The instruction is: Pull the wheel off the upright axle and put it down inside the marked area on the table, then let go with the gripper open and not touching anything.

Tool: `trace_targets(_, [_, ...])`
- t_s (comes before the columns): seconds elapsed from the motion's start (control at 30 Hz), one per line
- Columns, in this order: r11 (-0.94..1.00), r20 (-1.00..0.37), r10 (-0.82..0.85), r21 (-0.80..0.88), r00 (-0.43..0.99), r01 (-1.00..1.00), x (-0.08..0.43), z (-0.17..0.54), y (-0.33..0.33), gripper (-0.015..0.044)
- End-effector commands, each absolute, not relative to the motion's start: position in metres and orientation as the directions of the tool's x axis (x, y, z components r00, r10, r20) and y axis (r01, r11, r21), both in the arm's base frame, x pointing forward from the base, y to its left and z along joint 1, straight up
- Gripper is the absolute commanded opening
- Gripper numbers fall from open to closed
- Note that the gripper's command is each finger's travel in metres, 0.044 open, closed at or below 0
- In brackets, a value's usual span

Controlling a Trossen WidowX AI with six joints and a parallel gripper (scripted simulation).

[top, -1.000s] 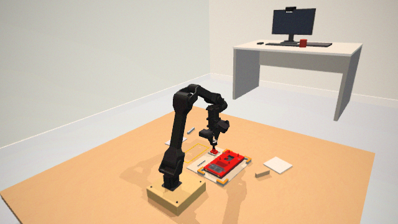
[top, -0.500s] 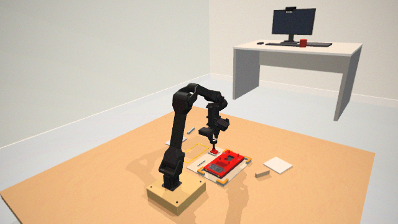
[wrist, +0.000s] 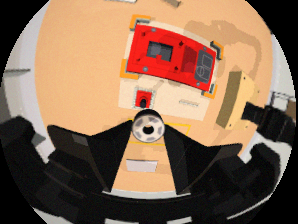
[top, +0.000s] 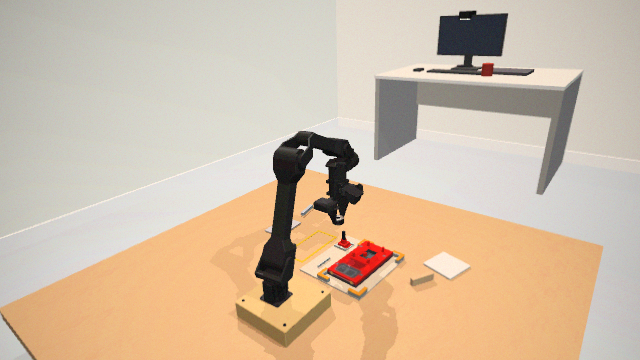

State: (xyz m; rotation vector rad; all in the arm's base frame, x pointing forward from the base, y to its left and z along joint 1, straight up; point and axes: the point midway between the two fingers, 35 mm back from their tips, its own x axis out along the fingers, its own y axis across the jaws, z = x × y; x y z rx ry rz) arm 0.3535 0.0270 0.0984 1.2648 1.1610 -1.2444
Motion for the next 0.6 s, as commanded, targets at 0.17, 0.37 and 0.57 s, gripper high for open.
trace_targets(0.17, [-0.064,-1.0,0.001,0.024,0.024,0.998,0.339,0.102,0.064,0.0])
trace_targets(0.37, [-0.063,-1.0,0.004,0.025,0.025,0.998,0.328,0.103,0.086,0.0])
trace_targets(0.57, [-0.062,-1.0,0.006,0.025,0.025,0.998,0.315,0.104,0.107,0.0])
